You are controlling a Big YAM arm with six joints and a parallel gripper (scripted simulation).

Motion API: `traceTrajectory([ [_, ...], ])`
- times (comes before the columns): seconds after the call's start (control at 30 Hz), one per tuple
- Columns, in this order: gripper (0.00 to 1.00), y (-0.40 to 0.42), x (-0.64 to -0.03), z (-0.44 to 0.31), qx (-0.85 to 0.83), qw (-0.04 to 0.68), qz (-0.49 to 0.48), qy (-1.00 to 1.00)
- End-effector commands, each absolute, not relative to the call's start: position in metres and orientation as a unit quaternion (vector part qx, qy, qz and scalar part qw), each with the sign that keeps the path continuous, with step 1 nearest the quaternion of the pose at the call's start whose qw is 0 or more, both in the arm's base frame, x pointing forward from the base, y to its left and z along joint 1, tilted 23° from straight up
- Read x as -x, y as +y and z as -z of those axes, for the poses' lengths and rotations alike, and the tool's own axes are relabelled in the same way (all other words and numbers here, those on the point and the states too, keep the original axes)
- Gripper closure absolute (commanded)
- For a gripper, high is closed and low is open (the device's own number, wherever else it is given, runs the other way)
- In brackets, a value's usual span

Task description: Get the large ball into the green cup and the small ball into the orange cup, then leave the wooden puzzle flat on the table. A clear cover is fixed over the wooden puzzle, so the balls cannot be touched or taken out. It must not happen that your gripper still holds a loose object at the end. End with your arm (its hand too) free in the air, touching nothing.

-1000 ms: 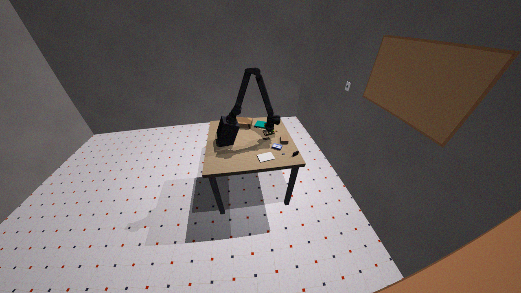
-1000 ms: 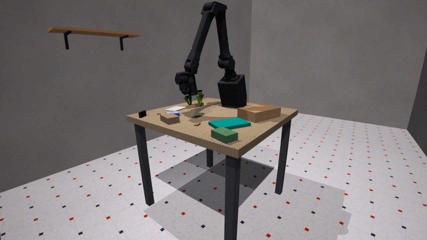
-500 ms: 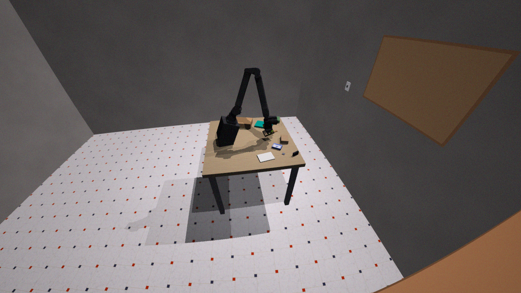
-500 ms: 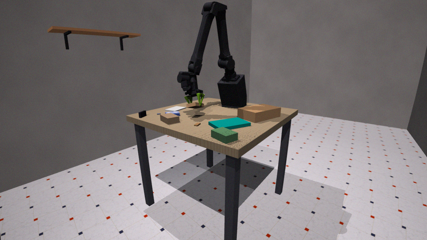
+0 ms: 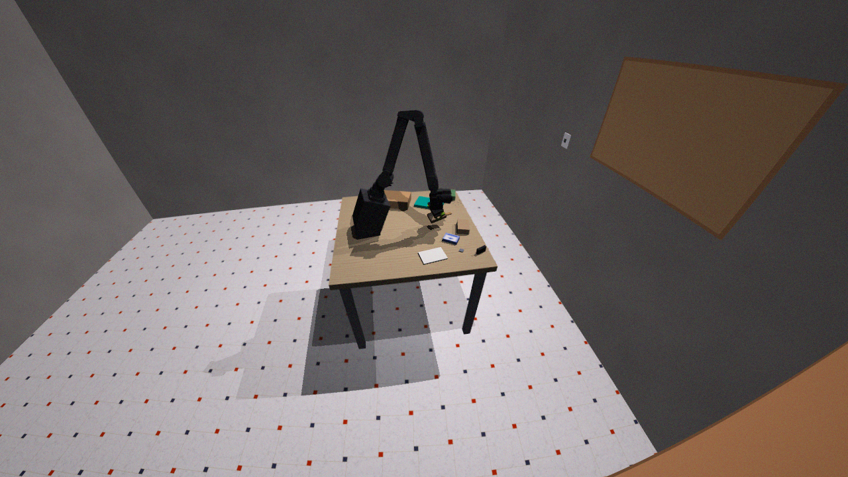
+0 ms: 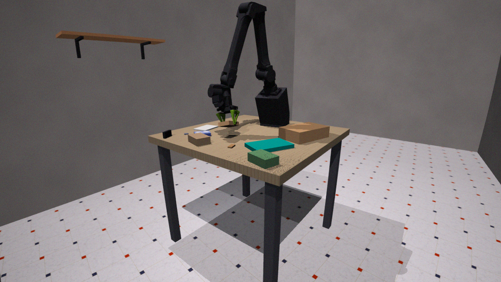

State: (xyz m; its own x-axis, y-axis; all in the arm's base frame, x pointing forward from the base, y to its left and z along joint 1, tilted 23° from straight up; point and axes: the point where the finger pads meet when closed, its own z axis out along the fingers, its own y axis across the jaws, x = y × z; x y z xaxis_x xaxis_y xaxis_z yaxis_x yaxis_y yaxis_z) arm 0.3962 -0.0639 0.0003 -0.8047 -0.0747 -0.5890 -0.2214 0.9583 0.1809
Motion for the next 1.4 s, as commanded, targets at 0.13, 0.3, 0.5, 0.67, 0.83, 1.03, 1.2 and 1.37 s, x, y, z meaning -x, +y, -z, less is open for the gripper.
traceTrajectory([
  [0.13,0.31,-0.061,-0.414,-0.024,0.083,0.304,-0.094,0.944],
  [0.3,0.31,-0.060,-0.415,-0.025,0.076,0.280,-0.065,0.955],
  [0.5,0.31,-0.058,-0.416,-0.027,0.068,0.250,-0.029,0.965],
  [0.67,0.31,-0.058,-0.417,-0.027,0.064,0.234,-0.011,0.970],
  [0.83,0.31,-0.057,-0.418,-0.028,0.062,0.226,0.000,0.972],
  [1.03,0.31,-0.066,-0.412,-0.014,0.066,0.206,-0.026,0.976],
  [1.2,0.31,-0.067,-0.412,-0.013,0.072,0.203,-0.057,0.975],
  [1.37,0.31,-0.068,-0.412,-0.013,0.079,0.200,-0.089,0.973],
])
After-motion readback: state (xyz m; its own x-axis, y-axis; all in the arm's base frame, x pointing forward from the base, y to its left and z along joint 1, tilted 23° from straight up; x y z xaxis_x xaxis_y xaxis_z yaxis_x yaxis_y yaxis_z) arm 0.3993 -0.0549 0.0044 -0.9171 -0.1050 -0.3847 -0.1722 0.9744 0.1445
